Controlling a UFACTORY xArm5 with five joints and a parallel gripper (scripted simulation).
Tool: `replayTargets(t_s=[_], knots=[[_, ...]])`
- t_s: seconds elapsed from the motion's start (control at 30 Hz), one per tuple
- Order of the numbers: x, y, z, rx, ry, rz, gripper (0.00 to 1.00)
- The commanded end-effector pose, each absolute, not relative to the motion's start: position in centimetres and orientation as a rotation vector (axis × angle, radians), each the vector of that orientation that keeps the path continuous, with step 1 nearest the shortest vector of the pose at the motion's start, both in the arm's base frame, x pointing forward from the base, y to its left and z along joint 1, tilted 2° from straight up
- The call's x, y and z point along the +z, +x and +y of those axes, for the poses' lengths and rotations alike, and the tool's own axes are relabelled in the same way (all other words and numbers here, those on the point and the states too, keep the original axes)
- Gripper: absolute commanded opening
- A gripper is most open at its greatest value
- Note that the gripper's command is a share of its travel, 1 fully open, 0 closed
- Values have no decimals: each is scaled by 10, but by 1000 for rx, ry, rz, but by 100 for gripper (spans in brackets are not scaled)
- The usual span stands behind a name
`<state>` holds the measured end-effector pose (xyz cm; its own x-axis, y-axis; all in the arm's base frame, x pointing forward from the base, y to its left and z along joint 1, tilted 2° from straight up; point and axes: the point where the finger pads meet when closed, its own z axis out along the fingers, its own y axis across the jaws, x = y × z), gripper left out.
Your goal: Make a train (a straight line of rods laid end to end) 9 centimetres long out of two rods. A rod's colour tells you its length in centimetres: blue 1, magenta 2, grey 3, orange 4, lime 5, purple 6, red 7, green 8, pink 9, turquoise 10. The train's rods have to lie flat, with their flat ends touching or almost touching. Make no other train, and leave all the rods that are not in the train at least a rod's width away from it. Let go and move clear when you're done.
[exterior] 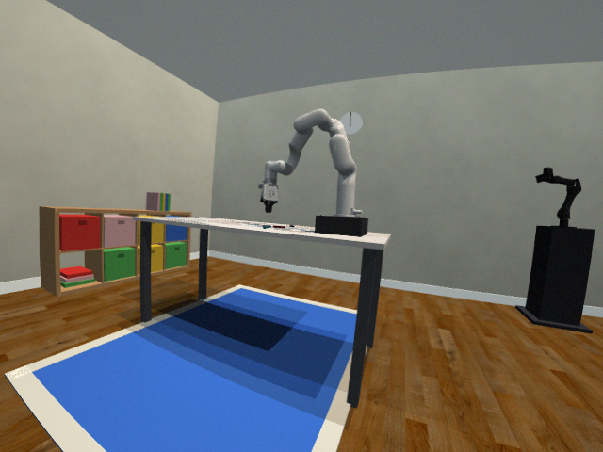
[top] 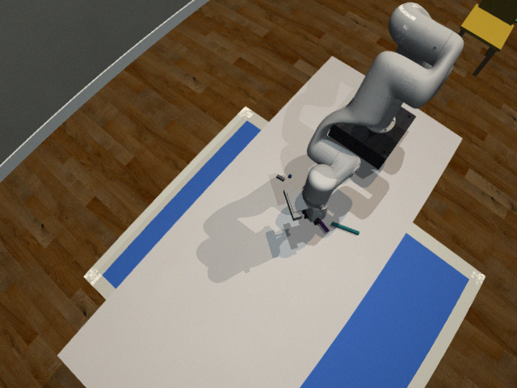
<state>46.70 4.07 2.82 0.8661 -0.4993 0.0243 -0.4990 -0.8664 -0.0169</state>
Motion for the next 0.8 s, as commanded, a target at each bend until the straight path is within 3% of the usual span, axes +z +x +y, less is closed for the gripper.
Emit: replayTargets(t_s=[0.0, 0.4, 0.77], knots=[[38, 467, 41, -43, -3025, 809, 4], [45, 466, 40, -44, -3025, 807, 4], [43, 402, -29, -46, -3069, 649, 4]])
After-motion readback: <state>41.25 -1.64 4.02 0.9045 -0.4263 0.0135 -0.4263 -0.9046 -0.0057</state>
